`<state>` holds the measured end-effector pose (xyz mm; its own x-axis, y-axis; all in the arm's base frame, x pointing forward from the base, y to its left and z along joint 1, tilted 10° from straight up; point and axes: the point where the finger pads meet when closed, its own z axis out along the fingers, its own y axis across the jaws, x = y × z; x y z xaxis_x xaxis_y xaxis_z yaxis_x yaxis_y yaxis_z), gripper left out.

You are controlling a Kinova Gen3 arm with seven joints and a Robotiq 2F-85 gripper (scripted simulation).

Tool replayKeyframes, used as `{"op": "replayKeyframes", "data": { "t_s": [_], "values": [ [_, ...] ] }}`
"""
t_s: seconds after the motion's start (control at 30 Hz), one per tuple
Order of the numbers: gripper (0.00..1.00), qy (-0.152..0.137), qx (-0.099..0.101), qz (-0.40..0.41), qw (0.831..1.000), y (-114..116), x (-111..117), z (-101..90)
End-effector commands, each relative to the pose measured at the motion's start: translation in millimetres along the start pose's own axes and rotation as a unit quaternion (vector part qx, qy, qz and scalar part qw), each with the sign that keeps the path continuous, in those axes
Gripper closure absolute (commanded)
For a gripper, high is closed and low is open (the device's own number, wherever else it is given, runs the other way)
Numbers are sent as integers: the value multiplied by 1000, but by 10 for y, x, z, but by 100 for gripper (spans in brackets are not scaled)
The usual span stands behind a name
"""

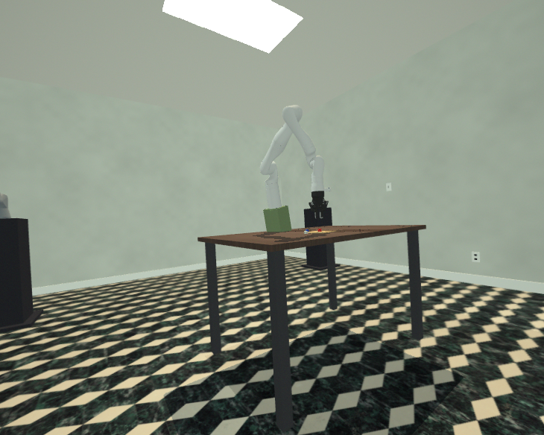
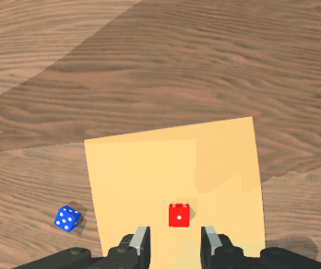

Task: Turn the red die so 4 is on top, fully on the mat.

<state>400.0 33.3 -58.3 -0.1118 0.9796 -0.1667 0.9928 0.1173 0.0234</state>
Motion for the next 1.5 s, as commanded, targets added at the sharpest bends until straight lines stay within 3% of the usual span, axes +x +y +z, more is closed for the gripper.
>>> {"op": "replayKeyframes", "data": {
  "t_s": [0.0,0.23,0.6,1.23,1.47],
  "values": [
    [69,-1,-3,2,1000,27,-15,-29],
    [69,-18,0,2,1000,17,-11,-15],
    [69,-114,0,2,993,19,8,-14],
    [69,-153,-1,2,988,28,39,-6],
    [69,-214,0,3,977,29,48,6]
  ]
}}
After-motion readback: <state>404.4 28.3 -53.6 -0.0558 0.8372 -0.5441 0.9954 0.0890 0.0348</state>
